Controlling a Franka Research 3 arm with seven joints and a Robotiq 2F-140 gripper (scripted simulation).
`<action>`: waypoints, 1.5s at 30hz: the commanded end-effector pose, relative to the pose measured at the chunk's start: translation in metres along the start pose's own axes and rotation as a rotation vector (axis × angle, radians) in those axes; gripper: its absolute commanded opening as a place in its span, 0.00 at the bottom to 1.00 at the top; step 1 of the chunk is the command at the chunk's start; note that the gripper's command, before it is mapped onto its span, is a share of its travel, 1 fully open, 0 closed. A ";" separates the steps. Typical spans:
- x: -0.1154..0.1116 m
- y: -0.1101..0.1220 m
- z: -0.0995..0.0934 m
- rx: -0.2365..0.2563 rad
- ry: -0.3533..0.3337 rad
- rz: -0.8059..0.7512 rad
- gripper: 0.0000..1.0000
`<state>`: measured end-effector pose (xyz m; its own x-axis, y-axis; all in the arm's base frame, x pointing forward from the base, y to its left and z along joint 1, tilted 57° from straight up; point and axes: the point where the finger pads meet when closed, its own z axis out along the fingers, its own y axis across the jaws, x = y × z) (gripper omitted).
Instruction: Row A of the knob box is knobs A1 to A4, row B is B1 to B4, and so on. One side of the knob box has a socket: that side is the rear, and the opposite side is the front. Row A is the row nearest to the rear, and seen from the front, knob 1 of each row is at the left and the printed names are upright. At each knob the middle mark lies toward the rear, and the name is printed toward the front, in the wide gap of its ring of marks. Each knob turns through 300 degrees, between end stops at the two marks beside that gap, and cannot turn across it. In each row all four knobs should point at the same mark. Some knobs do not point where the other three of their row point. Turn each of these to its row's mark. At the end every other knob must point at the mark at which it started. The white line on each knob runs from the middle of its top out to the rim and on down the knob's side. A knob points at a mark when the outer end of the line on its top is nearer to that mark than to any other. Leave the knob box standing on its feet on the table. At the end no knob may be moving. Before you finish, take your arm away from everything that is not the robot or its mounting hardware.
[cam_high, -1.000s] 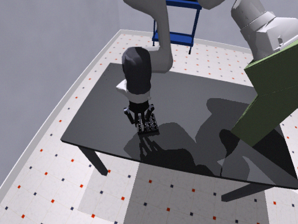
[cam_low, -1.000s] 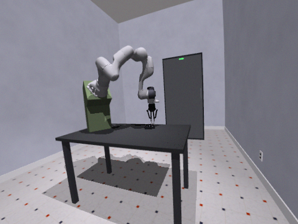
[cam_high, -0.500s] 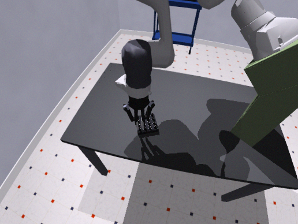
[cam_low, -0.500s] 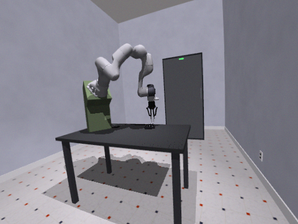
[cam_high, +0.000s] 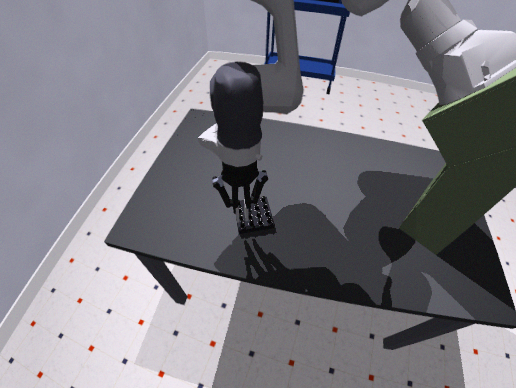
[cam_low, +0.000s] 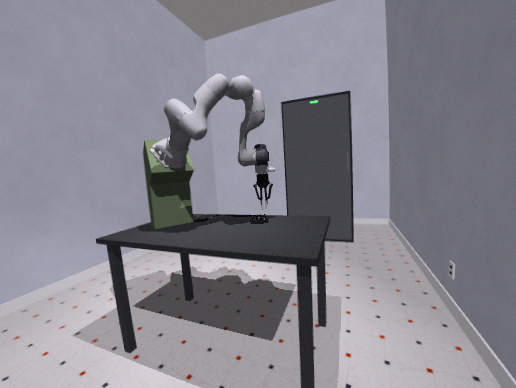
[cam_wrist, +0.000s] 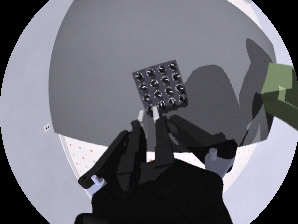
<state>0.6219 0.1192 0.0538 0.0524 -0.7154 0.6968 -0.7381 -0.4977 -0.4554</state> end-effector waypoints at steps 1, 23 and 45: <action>0.002 0.001 0.000 -0.002 0.006 -0.006 0.12; 0.049 -0.095 -0.071 0.148 0.051 -0.260 0.12; 0.098 -0.162 -0.141 0.251 0.107 -0.522 0.12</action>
<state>0.6525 0.2001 0.2585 0.2248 -0.4236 0.8775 -0.4762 -0.8334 -0.2803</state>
